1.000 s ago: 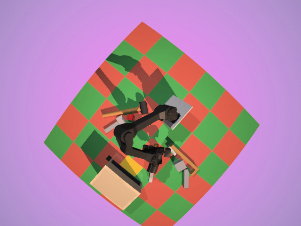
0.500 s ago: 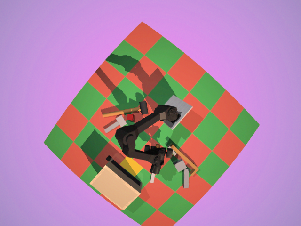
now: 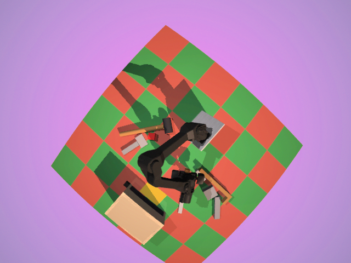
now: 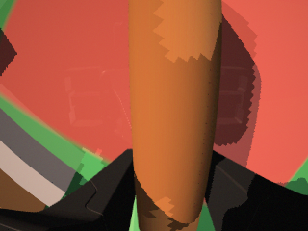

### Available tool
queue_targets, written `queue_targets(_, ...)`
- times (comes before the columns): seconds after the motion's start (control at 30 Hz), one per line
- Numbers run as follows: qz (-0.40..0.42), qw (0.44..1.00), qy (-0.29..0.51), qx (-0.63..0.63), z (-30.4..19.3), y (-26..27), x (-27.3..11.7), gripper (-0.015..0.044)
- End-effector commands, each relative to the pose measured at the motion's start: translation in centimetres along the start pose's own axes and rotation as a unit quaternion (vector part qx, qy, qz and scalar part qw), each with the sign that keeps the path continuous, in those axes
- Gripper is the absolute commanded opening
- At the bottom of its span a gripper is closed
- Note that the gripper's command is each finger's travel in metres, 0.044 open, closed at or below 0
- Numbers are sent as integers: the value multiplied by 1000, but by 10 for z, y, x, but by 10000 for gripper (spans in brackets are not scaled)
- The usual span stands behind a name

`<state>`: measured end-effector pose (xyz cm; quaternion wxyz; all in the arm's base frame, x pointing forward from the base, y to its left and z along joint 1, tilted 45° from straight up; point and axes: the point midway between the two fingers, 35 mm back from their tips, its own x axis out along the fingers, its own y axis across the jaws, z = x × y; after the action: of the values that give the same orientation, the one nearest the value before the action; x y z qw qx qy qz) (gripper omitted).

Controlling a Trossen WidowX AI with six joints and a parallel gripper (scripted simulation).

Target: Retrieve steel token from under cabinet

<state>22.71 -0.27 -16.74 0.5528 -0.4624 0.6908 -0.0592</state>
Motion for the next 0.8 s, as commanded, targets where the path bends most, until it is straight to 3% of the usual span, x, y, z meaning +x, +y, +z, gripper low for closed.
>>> queue_targets(0.0,2,1000,-5,-1,4,7,-2,0)
queue_targets(0.77,3,1000,-5,-1,11,29,-2,0)
